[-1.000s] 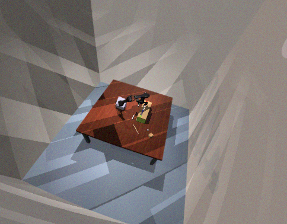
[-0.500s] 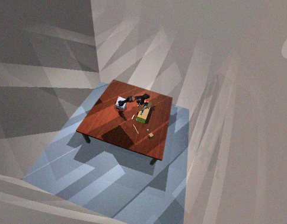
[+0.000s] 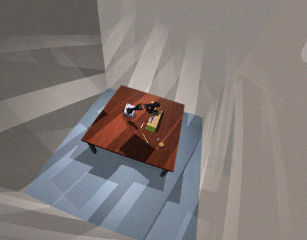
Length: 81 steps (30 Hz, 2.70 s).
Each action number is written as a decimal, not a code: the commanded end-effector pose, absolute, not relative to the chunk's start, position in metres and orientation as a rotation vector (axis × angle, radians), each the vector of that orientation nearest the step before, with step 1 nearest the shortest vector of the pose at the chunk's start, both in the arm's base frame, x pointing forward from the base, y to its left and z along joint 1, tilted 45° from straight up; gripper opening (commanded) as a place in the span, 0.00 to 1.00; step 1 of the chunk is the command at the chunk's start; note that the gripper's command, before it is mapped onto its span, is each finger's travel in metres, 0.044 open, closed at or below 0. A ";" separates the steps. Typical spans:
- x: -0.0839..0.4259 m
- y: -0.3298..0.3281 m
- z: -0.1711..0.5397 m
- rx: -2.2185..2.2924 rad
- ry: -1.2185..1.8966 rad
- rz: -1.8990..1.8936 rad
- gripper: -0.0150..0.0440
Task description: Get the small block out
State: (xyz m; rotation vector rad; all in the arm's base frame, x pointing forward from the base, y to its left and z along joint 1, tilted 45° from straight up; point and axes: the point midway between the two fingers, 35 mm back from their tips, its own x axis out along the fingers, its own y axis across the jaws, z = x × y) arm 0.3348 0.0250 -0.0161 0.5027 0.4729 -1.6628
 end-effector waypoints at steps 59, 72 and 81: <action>0.326 -0.054 0.016 0.496 0.468 -1.667 0.93; 0.324 -0.073 0.035 0.494 0.467 -1.668 0.93; 0.322 -0.087 0.048 0.494 0.467 -1.668 0.93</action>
